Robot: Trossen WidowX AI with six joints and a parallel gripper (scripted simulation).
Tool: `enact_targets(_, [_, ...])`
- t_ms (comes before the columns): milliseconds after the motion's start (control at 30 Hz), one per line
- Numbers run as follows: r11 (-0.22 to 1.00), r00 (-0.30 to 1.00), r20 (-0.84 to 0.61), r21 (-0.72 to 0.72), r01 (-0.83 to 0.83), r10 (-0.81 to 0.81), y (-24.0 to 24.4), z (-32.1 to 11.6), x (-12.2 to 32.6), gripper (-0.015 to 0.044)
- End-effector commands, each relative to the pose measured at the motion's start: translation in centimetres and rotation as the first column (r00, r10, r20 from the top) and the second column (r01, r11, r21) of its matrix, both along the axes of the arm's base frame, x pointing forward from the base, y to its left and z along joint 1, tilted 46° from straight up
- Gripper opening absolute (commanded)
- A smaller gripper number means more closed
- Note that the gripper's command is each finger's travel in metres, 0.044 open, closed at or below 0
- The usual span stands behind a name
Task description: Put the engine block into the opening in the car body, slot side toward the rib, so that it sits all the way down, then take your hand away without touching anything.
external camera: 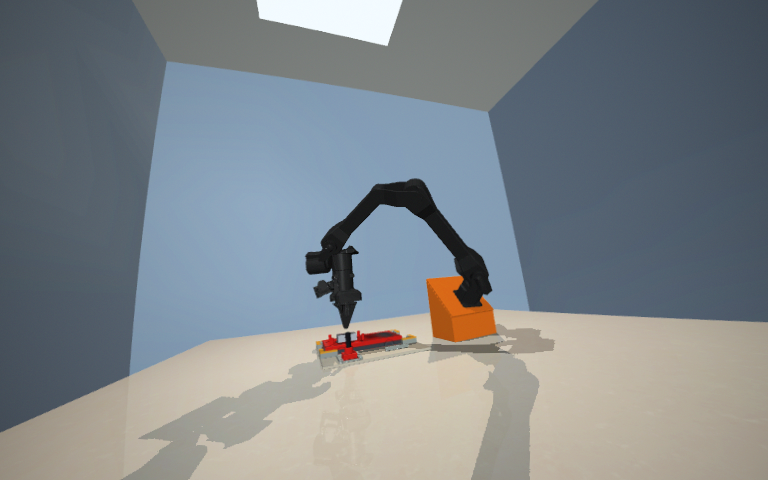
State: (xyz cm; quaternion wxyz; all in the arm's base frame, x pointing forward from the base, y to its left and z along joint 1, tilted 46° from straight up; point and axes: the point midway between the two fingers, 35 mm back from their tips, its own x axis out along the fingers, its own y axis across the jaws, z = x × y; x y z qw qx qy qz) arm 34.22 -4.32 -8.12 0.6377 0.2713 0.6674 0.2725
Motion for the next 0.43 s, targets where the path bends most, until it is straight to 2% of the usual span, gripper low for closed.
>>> enact_targets(0, [1.000, 1.000, 0.001, -0.001, -0.006, 0.006, 0.03, -0.03, -0.05, 0.0000])
enact_targets(300, [1.000, 1.000, 0.001, -0.001, -0.006, 0.006, 0.03, -0.03, -0.05, 0.0000])
enact_targets(400, [1.000, 1.000, 0.001, -0.001, -0.006, 0.006, 0.03, -0.03, -0.05, 0.0079])
